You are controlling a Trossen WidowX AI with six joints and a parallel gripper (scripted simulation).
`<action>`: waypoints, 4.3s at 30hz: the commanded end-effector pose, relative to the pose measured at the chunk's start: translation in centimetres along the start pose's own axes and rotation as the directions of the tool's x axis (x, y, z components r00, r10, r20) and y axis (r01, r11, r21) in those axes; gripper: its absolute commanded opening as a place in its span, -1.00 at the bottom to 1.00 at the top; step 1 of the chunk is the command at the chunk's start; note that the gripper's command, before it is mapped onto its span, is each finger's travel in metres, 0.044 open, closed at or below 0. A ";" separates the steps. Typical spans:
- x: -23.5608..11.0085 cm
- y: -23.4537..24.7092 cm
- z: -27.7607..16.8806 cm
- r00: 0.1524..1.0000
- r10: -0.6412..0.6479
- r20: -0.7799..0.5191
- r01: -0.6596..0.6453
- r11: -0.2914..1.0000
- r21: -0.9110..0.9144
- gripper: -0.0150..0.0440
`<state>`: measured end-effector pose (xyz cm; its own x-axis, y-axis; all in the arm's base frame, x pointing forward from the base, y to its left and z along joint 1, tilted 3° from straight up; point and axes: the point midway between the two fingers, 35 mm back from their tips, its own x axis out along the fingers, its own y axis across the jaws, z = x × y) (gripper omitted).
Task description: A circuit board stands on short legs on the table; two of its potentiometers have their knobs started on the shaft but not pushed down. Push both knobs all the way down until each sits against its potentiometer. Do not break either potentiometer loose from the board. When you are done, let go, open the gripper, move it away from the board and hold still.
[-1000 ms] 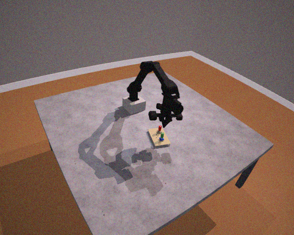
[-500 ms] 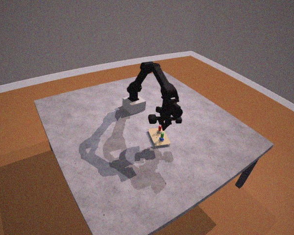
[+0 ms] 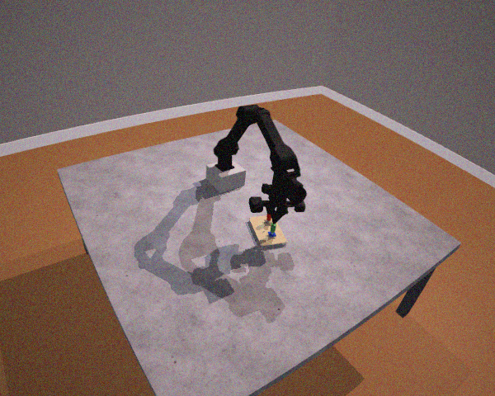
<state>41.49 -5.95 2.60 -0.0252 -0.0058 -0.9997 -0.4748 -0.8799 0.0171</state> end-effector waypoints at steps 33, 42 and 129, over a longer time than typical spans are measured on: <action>0.5 0.0 0.0 1.000 -0.003 -0.001 0.003 1.000 -0.006 -0.49; 0.6 0.0 0.0 1.000 -0.003 -0.001 0.003 1.000 -0.006 -0.49; 1.5 0.0 0.0 1.000 -0.003 -0.001 0.003 1.000 -0.006 -0.49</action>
<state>41.40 -5.95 1.52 -0.0223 -0.0060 -0.9997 -0.4747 -0.8800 0.0159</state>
